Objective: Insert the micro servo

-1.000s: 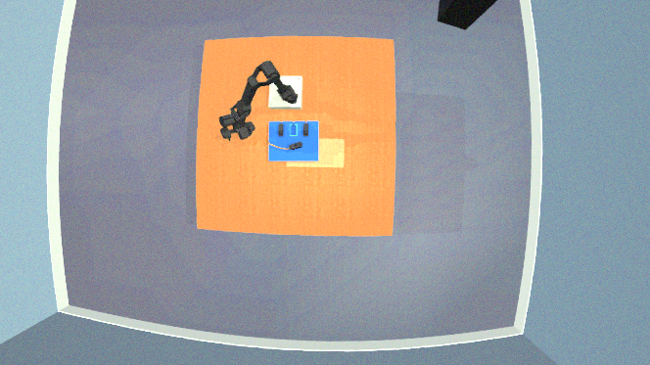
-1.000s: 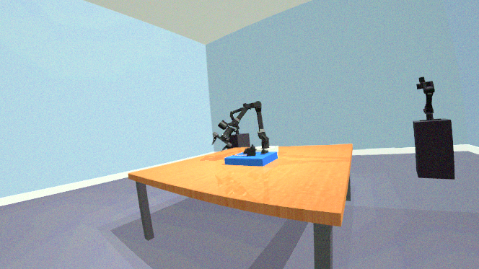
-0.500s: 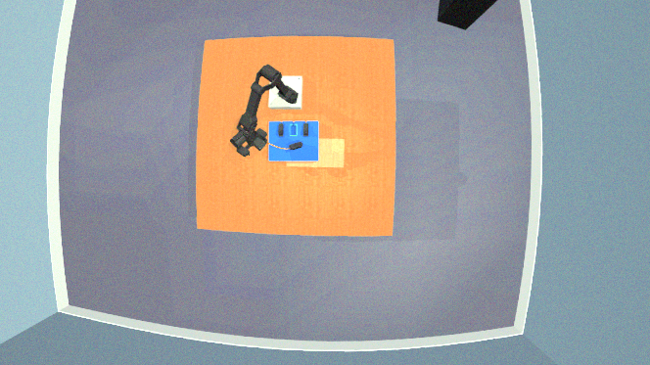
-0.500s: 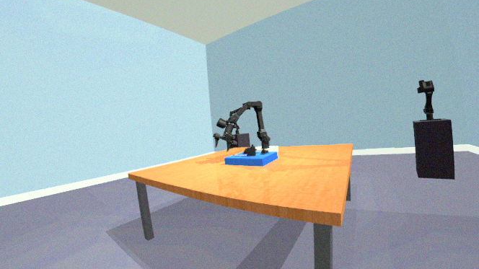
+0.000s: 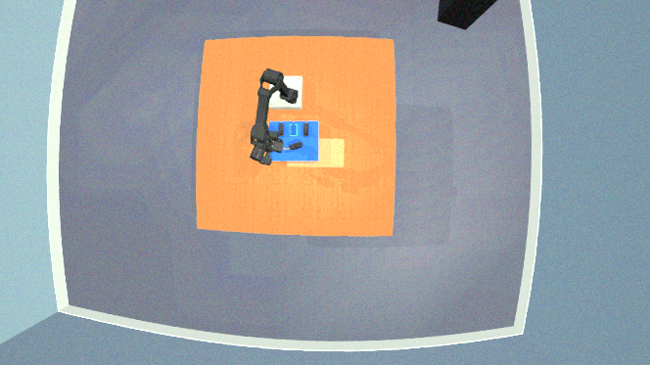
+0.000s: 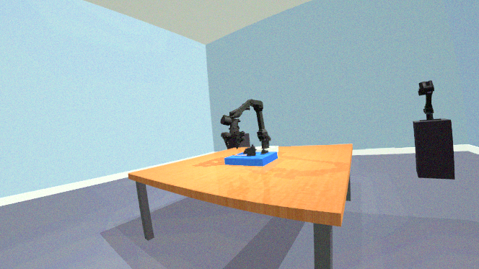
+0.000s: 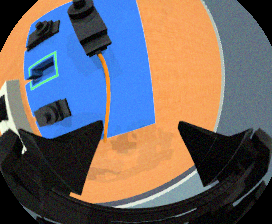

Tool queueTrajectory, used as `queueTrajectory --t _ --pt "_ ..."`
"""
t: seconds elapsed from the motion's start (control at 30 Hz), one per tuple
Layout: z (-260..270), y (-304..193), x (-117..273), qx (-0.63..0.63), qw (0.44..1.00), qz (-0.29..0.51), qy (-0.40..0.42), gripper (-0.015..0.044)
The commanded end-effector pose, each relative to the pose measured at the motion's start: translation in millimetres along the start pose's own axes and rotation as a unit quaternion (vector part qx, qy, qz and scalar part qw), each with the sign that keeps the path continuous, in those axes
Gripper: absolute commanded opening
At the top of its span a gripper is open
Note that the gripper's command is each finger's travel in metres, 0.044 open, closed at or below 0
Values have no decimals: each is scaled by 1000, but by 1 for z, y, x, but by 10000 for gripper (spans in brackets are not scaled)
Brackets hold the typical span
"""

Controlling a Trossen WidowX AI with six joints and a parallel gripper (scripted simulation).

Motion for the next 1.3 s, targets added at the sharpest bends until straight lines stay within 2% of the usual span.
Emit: queueTrajectory --t 0.0,0.47,1.27 --pt "6 22 5 47 999 3 28 440" --pt "51 100 38 236 962 18 138 440" --pt "61 97 1 239 961 18 139 440"
Point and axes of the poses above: the point midway between the two fingers, 35 mm back from their tips, its own x axis back along the fingers, its own z axis across the jaws, y = z × x, the point moved 5 cm from there along x, back along the fingers, and after that the axes turned 15 degrees about -x, right-handed, at the moved point
